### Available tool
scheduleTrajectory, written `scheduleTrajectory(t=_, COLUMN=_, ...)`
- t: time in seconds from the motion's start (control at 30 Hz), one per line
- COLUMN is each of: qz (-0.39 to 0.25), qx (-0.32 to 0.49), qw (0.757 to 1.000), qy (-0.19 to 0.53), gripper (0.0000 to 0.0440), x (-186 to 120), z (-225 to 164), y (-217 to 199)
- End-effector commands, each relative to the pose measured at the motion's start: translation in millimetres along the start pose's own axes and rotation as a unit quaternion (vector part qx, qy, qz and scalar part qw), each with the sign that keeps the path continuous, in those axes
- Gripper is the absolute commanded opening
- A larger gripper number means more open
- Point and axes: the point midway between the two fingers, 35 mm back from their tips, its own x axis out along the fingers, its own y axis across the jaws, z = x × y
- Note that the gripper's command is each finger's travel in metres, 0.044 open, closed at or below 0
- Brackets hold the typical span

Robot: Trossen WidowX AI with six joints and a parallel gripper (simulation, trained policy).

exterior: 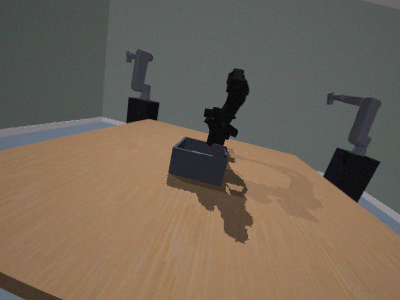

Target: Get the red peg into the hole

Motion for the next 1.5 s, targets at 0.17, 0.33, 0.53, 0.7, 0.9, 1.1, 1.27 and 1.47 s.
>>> scheduleTrajectory(t=0.17, qz=-0.003, qx=-0.040, qw=0.999, qy=0.025, gripper=0.0000, x=30, z=13, y=-1)
scheduleTrajectory(t=0.33, qz=0.000, qx=-0.066, qw=0.997, qy=0.042, gripper=0.0000, x=43, z=13, y=-2)
scheduleTrajectory(t=0.53, qz=0.000, qx=-0.092, qw=0.993, qy=0.068, gripper=0.0071, x=57, z=8, y=-4)
scheduleTrajectory(t=0.7, qz=-0.005, qx=-0.098, qw=0.992, qy=0.080, gripper=0.0159, x=62, z=12, y=-6)
scheduleTrajectory(t=0.9, qz=0.008, qx=-0.110, qw=0.991, qy=0.082, gripper=0.0174, x=53, z=29, y=6)
scheduleTrajectory(t=1.1, qz=0.011, qx=-0.110, qw=0.989, qy=0.096, gripper=0.0253, x=48, z=39, y=16)
scheduleTrajectory(t=1.27, qz=0.016, qx=-0.109, qw=0.987, qy=0.114, gripper=0.0379, x=44, z=44, y=27)
scheduleTrajectory(t=1.47, qz=0.034, qx=-0.105, qw=0.985, qy=0.134, gripper=0.0440, x=37, z=50, y=44)
